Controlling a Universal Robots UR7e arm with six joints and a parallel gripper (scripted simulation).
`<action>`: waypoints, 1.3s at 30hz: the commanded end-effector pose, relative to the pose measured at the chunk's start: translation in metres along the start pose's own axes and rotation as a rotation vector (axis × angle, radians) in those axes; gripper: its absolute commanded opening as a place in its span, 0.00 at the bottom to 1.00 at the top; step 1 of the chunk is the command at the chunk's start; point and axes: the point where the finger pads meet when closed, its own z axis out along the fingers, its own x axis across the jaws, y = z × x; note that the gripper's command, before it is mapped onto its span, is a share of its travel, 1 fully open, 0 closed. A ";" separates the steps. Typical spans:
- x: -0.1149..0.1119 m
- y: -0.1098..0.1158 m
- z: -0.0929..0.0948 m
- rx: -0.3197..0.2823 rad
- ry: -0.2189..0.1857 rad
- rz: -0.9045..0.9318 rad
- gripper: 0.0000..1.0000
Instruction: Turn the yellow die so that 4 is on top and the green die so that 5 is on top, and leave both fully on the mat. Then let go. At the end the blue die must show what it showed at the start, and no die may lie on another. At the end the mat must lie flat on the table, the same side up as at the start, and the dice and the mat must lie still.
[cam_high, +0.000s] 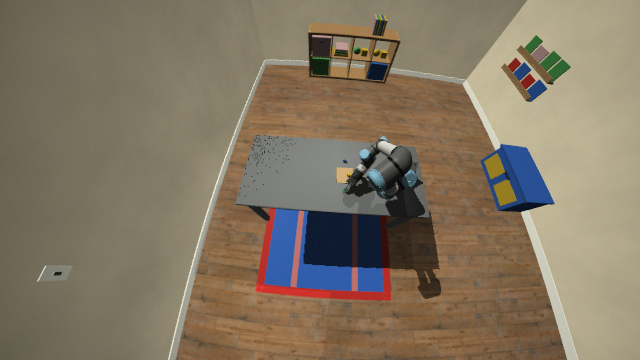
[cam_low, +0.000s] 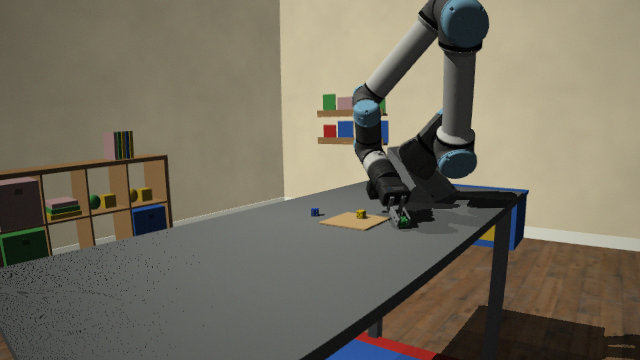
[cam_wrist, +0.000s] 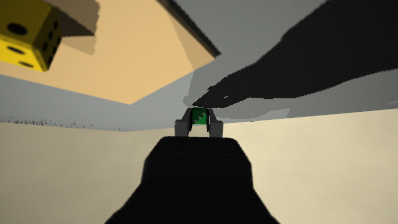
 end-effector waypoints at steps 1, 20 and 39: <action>0.000 0.000 0.000 0.000 0.000 -0.001 0.40; 0.000 0.000 0.000 0.000 0.000 -0.001 0.58; 0.000 0.000 0.000 0.000 0.000 -0.001 0.70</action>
